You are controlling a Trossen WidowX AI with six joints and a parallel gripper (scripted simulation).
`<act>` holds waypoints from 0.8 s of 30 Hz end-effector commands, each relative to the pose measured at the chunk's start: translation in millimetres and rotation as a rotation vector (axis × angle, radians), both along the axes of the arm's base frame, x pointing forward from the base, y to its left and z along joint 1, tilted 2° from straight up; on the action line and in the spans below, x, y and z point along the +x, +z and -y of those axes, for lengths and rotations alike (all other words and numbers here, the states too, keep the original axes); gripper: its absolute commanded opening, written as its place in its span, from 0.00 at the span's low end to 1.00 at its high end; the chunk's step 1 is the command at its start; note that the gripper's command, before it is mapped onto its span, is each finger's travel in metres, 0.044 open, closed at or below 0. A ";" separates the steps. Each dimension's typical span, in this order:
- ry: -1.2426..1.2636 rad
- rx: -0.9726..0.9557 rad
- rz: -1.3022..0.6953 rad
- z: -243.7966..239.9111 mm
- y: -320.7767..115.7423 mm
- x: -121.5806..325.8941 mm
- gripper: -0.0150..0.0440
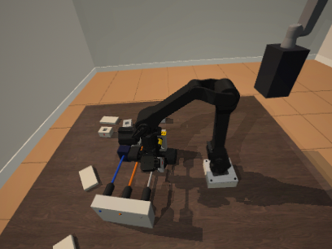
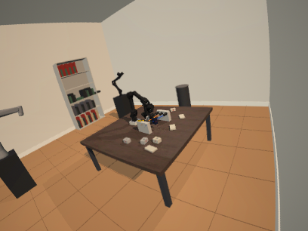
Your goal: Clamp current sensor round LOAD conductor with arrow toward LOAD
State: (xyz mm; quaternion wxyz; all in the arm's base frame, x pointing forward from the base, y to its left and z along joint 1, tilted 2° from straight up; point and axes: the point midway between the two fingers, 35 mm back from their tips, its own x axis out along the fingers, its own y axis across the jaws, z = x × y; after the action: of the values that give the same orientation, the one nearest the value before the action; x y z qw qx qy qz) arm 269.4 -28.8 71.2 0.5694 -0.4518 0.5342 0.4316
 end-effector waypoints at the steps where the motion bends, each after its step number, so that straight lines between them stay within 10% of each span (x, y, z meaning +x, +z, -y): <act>1: 0.000 0.000 0.001 0.0 0.4 0.1 0.25; 24: 0.002 -0.001 0.007 0.1 11.1 -0.6 0.25</act>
State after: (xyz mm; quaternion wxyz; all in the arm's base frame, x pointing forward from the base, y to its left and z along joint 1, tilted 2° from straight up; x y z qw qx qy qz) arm 268.1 -29.0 75.3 0.5679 -0.4512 0.5359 0.4322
